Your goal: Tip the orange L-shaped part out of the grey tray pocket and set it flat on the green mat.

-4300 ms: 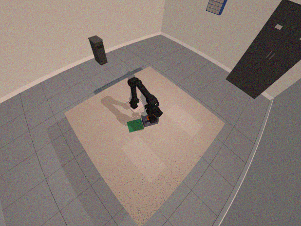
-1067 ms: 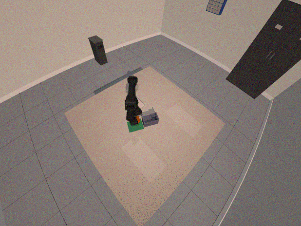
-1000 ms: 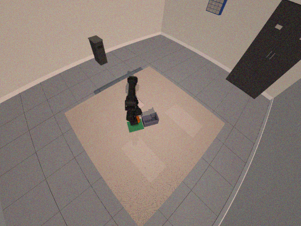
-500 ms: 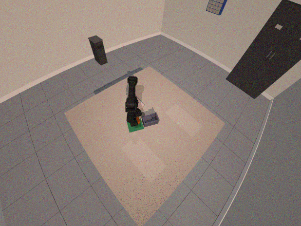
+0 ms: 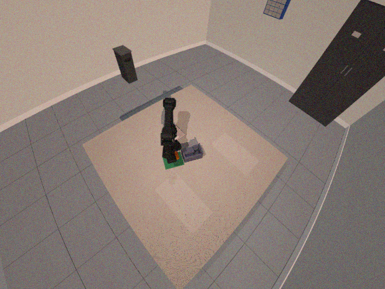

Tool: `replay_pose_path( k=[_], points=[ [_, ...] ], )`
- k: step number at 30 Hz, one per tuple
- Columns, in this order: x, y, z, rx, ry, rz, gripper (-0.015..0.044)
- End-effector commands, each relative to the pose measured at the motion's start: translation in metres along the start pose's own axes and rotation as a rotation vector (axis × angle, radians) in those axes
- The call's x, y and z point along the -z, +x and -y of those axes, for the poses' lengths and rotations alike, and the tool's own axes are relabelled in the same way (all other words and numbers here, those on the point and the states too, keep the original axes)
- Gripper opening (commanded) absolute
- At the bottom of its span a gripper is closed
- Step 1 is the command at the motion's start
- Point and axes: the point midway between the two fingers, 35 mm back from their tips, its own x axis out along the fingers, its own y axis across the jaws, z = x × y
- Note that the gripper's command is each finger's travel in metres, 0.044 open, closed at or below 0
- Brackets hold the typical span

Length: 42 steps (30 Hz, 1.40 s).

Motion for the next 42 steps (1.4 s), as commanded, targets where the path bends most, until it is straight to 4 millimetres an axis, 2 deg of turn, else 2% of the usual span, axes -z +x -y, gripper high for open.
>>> replay_pose_path(
  k=[1,9,22,31,33,37,40,42],
  points=[
    [-0.001,0.007,-0.001,-0.003,-0.004,0.004,0.0],
    [-0.001,0.019,-0.001,-0.003,-0.004,0.004,0.0],
    [-0.001,0.019,-0.001,-0.004,-0.001,0.001,0.0],
    [-0.001,0.019,-0.001,-0.004,-0.001,0.001,0.0236],
    [0.0,0.013,0.0,-0.004,-0.001,0.002,0.0289],
    [0.001,-0.018,0.002,-0.004,-0.002,0.002,0.0394],
    [0.0,-0.053,0.001,-0.003,-0.003,0.003,0.04],
    [0.0,-0.068,-0.001,-0.003,-0.004,0.004,0.04]
  ],
)
